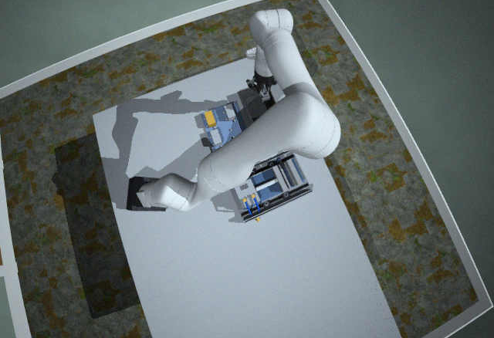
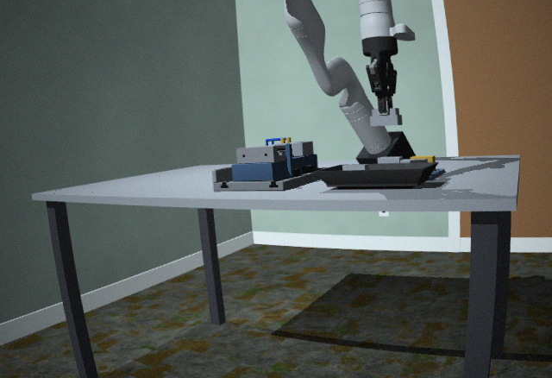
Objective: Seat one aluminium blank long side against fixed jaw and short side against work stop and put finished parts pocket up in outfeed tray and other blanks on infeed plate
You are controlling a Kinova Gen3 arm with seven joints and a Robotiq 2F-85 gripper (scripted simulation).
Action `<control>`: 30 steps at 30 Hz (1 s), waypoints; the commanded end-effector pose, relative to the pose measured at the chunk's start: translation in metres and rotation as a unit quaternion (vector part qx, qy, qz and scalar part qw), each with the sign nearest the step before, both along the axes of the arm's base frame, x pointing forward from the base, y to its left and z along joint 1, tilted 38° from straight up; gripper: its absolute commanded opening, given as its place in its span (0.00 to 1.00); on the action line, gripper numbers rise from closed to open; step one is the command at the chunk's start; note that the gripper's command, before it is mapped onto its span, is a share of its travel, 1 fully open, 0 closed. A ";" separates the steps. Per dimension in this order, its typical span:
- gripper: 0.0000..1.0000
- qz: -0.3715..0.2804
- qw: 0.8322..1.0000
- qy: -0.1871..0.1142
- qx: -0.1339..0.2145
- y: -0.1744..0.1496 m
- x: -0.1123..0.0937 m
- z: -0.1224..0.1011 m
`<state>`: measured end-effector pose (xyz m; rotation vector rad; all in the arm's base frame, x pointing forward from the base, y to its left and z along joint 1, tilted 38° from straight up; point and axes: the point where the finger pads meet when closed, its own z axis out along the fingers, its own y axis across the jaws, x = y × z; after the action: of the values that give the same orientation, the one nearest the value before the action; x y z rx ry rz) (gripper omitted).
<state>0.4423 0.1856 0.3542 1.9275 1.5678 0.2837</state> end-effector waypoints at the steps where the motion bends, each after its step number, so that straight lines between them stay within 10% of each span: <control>1: 0.00 0.004 1.000 0.004 -0.002 0.006 0.000 -0.005; 30: 0.00 0.002 1.000 0.004 0.003 0.022 -0.001 -0.012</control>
<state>0.4413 0.2066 0.3414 1.9320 1.5784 0.2794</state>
